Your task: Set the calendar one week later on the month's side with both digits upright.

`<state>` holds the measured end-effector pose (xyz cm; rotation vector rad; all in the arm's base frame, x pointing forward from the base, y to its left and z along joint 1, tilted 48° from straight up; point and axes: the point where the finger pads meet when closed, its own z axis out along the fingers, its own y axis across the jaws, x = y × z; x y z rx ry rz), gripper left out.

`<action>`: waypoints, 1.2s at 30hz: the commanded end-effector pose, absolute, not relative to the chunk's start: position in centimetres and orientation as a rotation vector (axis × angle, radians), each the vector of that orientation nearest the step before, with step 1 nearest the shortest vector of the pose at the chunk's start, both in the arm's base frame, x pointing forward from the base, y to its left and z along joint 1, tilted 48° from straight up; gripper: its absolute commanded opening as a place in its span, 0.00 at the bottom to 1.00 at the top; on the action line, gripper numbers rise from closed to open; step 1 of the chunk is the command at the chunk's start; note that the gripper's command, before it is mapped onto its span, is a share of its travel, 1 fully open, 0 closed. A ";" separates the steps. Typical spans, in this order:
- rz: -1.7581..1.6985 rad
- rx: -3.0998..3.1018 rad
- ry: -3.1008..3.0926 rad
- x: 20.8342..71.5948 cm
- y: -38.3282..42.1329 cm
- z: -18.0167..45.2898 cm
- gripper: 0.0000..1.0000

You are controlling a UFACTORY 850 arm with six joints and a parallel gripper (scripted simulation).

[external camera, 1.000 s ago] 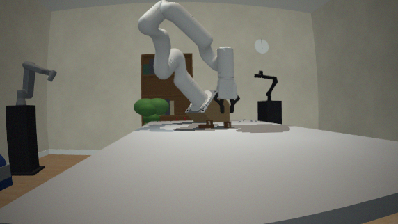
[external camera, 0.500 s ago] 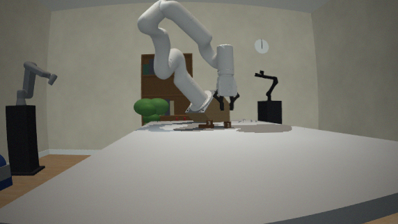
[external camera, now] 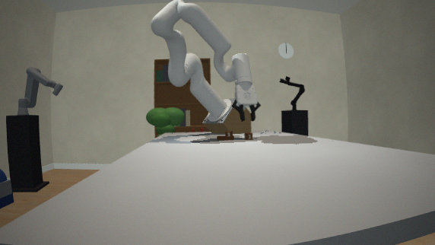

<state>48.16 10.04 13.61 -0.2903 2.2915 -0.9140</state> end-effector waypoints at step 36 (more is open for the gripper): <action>-0.791 -0.407 1.980 47.5 9.7 13.1 0.47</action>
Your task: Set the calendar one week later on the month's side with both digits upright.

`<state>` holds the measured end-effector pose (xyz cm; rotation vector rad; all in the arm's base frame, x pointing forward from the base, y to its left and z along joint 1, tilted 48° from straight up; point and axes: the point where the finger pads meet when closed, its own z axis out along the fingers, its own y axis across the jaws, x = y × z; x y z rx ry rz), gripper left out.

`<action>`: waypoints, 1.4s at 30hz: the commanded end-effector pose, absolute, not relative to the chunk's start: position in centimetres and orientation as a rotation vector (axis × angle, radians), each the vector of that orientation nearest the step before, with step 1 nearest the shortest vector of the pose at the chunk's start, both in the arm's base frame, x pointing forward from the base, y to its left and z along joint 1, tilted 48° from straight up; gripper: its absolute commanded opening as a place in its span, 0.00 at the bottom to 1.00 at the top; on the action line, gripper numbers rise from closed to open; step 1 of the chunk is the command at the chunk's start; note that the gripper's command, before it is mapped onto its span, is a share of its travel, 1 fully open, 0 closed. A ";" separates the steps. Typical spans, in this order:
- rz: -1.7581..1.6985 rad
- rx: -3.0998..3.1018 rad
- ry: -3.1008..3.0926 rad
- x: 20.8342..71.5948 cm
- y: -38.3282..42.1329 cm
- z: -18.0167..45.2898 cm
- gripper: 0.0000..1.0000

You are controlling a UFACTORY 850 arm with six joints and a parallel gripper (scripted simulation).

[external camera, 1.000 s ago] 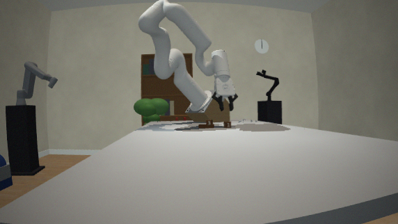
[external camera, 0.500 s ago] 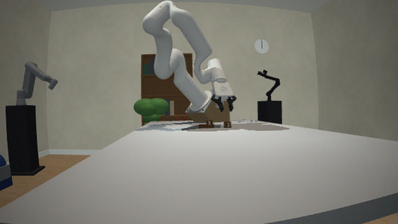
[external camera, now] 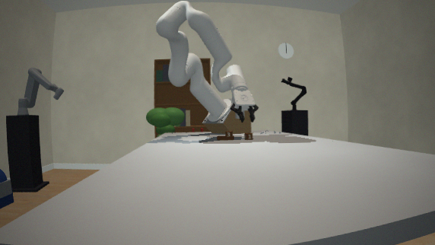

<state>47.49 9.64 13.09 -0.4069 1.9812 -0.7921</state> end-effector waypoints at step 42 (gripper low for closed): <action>-0.791 -0.407 1.980 49.5 6.6 9.8 0.47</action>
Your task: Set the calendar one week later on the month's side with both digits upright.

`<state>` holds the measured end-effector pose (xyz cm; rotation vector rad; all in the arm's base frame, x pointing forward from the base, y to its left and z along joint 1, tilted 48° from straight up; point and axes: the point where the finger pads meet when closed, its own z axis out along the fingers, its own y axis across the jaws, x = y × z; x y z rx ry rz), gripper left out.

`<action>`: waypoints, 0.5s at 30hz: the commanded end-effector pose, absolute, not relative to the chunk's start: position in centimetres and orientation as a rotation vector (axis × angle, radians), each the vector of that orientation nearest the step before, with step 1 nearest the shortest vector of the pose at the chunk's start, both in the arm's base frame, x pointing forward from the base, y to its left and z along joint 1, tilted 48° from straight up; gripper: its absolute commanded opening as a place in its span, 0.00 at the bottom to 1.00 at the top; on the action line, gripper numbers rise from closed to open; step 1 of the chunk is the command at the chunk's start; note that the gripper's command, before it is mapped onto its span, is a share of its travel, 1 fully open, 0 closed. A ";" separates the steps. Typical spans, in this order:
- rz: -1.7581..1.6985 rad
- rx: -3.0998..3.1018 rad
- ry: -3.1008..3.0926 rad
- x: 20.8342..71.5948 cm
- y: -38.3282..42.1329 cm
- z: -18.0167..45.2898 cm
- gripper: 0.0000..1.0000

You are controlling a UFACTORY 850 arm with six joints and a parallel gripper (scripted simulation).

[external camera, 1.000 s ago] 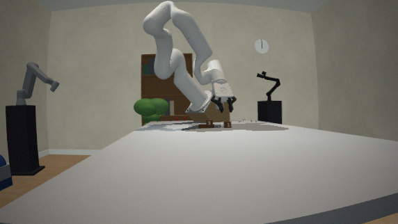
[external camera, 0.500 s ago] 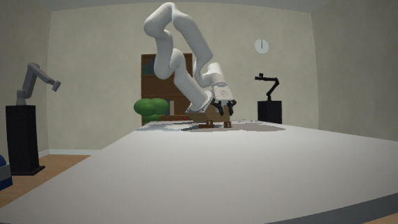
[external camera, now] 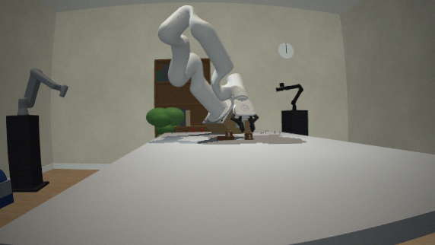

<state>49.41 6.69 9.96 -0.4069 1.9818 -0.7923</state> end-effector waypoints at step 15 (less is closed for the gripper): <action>-0.791 -0.407 1.980 50.3 5.5 8.7 0.47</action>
